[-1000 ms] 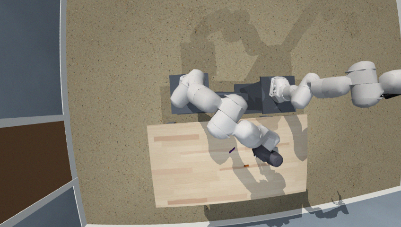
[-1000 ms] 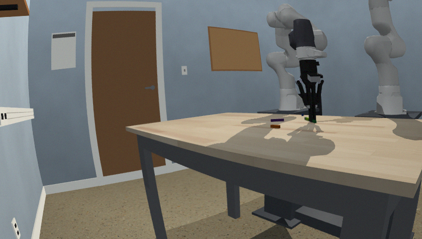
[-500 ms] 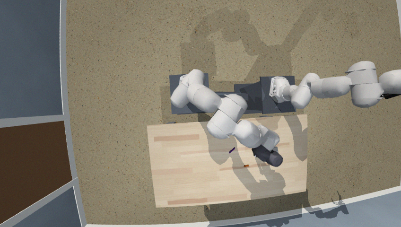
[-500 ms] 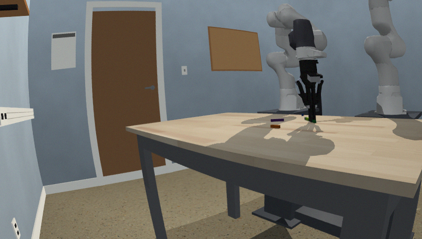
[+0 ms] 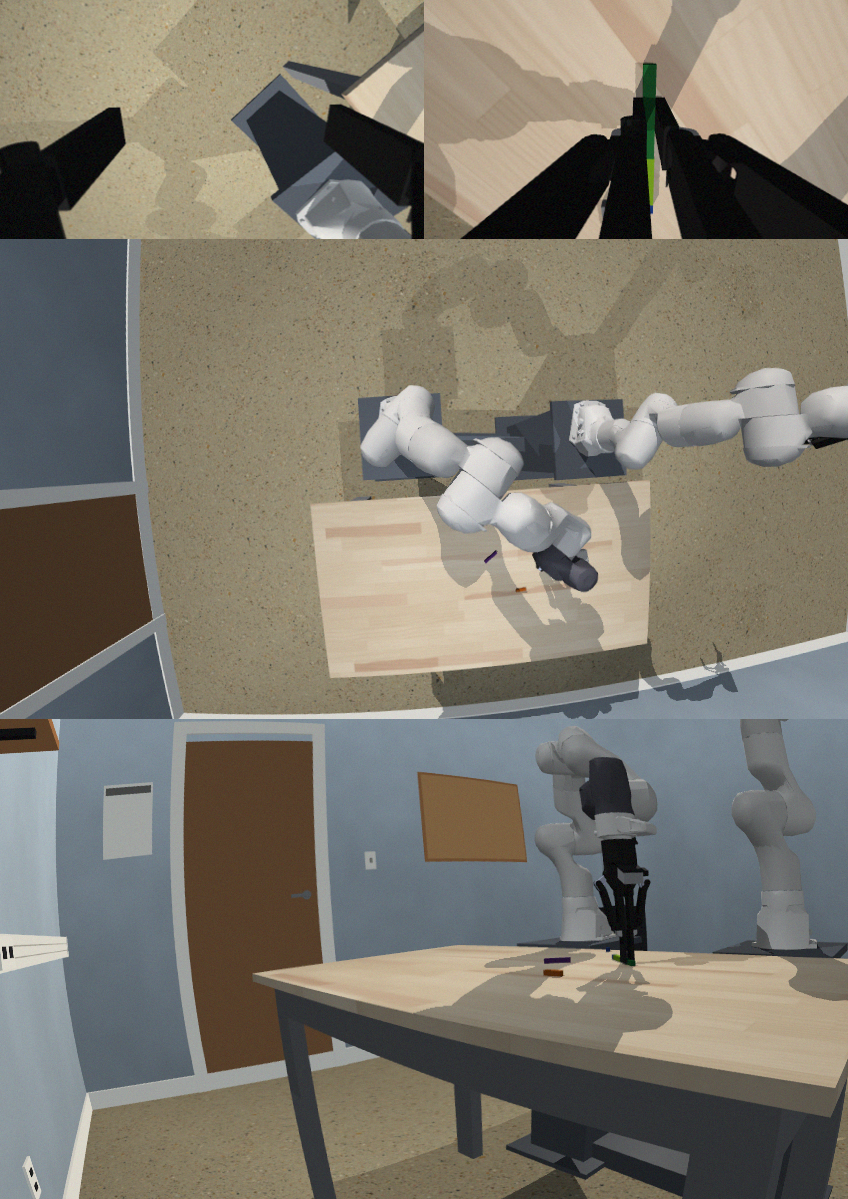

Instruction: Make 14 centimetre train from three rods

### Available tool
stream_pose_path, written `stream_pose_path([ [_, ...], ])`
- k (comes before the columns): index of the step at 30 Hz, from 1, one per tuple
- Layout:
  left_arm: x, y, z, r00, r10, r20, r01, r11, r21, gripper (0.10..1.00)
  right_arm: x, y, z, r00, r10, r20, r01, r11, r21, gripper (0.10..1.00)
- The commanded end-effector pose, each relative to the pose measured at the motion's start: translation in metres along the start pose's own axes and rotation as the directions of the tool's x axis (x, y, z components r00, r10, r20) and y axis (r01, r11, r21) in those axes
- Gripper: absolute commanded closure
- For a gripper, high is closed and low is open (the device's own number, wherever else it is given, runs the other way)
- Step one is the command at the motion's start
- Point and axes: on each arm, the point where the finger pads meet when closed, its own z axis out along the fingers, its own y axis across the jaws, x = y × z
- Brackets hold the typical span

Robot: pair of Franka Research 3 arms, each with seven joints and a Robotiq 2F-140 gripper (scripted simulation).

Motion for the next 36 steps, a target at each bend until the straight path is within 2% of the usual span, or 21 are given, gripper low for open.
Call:
stream_pose_path([
  [1, -0.0018, -0.0005, 0.0004, 1.000, 0.003, 0.005, -0.003, 1.000, 0.001, 0.098, 0.0008, 0.0007, -0.0010, 1.000, -0.006, -0.003, 0.006, 1.000, 0.000, 0.974],
  [34, -0.0018, -0.0005, 0.0004, 1.000, 0.003, 0.005, -0.003, 1.000, 0.001, 0.098, 0.0011, 0.0013, -0.0010, 1.000, -0.006, -0.003, 0.006, 1.000, 0.000, 0.974],
  [36, -0.0018, -0.0005, 0.0004, 1.000, 0.003, 0.005, -0.003, 1.000, 0.001, 0.098, 0.0011, 0.0013, -0.0010, 1.000, -0.006, -0.003, 0.006, 1.000, 0.000, 0.952],
])
